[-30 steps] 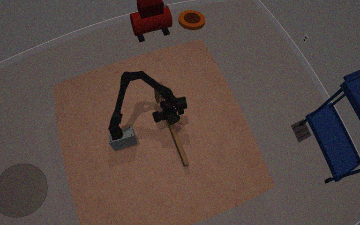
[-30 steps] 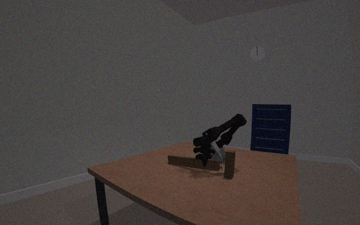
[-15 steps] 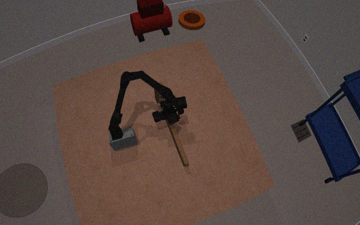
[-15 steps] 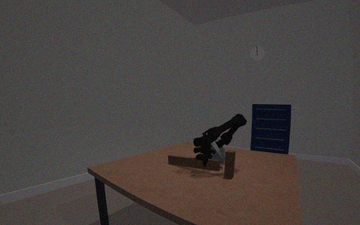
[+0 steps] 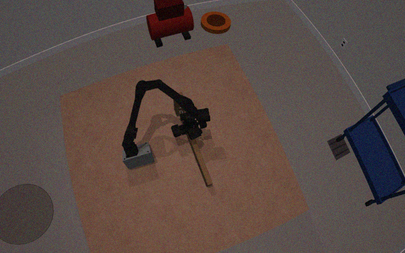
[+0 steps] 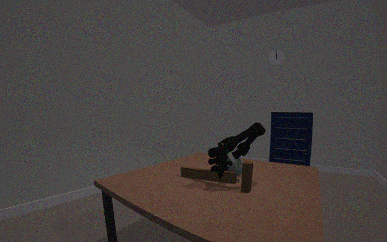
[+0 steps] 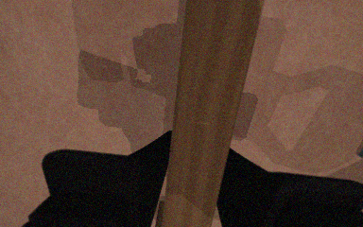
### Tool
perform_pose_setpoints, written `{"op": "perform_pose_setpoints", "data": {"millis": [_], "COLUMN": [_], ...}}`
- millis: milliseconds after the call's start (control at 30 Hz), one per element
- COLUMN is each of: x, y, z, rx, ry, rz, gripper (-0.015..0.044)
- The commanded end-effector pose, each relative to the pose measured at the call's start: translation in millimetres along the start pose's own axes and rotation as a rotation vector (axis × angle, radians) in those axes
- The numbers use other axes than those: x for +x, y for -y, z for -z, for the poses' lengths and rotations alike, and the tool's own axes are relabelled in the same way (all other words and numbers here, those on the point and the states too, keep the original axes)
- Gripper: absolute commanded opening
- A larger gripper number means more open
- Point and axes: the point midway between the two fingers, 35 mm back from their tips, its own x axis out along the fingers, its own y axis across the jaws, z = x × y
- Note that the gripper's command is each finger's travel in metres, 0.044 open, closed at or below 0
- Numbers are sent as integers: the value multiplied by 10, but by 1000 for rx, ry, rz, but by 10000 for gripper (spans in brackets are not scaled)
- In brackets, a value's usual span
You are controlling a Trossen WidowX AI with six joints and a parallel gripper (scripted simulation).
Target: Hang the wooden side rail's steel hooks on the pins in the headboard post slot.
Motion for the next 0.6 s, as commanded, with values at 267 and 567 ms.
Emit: {"op": "perform_pose_setpoints", "data": {"millis": [267, 567], "x": [-14, -17], "y": [-11, -9], "z": [16, 25], "rx": [3, 3], "ry": [-2, -2], "rz": [-7, -7], "gripper": [0, 0]}}
